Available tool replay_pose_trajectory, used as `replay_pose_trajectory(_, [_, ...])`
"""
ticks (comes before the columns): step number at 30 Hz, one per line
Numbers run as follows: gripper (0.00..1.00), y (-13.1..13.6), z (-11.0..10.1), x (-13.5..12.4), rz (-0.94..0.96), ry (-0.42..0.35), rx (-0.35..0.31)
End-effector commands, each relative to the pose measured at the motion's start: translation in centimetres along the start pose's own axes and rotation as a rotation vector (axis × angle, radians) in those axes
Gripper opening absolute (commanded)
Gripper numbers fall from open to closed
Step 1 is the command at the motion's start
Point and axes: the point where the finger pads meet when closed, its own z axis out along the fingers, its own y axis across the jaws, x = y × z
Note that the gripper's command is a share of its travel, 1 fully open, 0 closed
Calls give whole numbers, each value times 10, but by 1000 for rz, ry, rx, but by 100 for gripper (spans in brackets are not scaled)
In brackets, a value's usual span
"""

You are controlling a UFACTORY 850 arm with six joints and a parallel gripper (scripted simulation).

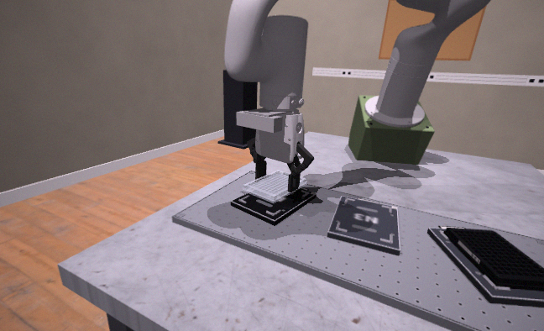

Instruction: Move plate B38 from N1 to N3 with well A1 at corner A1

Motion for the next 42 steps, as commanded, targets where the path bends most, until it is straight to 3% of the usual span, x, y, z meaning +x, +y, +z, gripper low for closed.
replay_pose_trajectory(1, [0,0,-4,1,0,1,0])
replay_pose_trajectory(42, [0,0,-66,1,0,1,0])
